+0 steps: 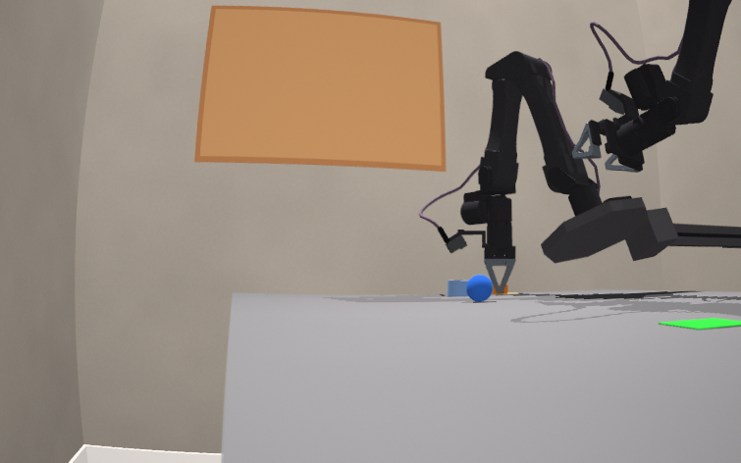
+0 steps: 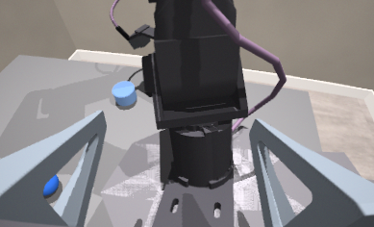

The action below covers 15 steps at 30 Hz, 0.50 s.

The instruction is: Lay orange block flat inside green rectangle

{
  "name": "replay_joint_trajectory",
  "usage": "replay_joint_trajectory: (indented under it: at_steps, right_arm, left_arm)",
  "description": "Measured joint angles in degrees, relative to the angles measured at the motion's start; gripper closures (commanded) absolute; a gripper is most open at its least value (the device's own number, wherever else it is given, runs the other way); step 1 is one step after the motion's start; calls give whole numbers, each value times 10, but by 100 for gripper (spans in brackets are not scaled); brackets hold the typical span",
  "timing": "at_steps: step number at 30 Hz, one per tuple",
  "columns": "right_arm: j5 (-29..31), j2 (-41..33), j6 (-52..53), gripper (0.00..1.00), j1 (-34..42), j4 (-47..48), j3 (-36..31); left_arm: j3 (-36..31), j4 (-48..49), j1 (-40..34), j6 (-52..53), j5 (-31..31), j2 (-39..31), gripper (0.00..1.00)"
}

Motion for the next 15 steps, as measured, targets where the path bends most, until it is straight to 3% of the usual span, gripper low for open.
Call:
replay_joint_trajectory:
  at_steps: [5, 15]
  right_arm:
    - [0, -31, -1, 73, 0, -20, 0]
    - [0, -155, -4, 73, 0, -150, 19]
  left_arm:
    - [0, 0, 0, 0, 0, 0, 0]
    - [0, 0, 0, 0, 0, 0, 0]
